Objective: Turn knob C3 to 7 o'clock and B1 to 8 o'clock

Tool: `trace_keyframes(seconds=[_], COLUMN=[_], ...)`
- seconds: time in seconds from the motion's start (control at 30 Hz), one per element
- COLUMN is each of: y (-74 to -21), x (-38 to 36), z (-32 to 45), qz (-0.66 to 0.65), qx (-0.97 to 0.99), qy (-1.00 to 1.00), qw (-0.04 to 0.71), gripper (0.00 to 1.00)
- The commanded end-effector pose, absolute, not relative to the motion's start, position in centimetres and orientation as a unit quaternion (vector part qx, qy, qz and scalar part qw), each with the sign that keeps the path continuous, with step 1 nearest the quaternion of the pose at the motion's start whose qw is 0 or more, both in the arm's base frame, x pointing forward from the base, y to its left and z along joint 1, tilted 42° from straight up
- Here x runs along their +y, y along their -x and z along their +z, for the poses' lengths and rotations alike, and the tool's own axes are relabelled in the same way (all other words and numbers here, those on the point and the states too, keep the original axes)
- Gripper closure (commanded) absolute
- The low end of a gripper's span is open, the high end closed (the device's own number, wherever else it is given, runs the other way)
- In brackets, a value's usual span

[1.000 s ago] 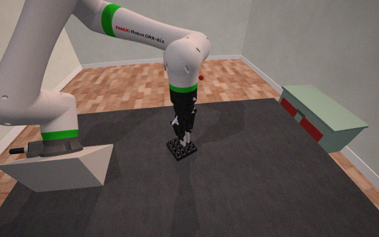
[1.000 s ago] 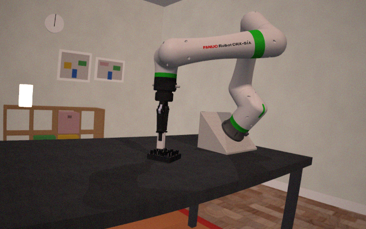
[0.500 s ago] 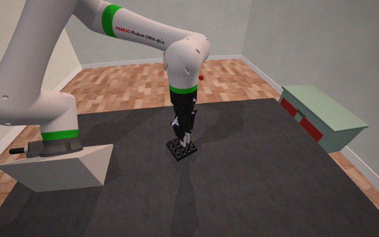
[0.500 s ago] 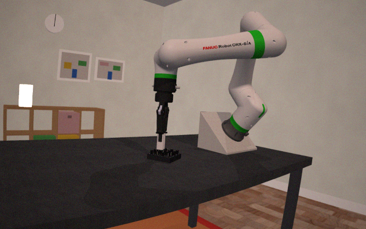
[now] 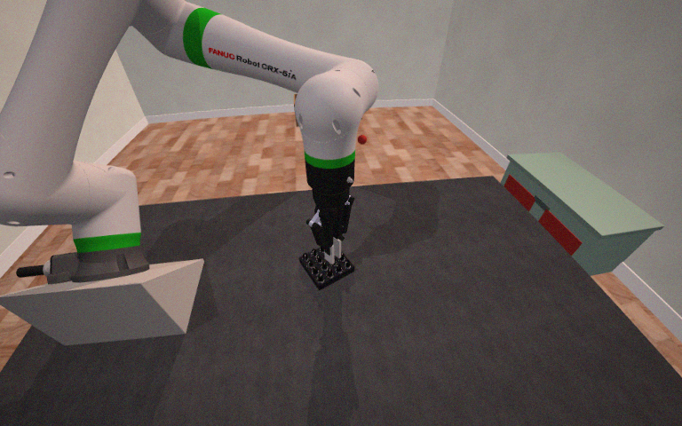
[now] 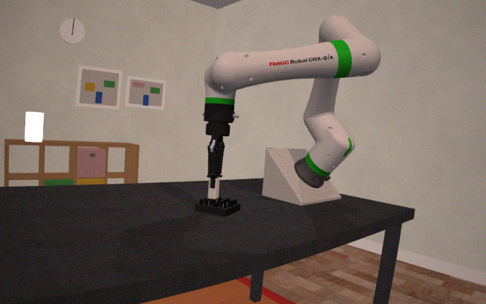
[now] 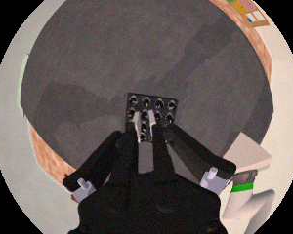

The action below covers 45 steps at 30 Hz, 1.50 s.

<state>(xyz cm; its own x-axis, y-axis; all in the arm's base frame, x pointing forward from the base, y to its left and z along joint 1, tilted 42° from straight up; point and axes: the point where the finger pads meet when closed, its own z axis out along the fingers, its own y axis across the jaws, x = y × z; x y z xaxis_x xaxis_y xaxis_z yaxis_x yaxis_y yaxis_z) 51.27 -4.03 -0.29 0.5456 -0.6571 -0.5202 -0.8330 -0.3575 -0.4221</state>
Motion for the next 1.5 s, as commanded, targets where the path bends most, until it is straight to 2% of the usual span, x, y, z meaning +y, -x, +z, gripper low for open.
trace_keyframes(seconds=[0.0,1.47], y=[-51.3,-51.4], x=[-4.1,-3.2], z=[-0.3,-1.3], qz=[0.132,0.132], qx=[0.458,0.458], qy=[0.813,0.813], qw=[0.334,0.334], gripper=[0.88,0.88])
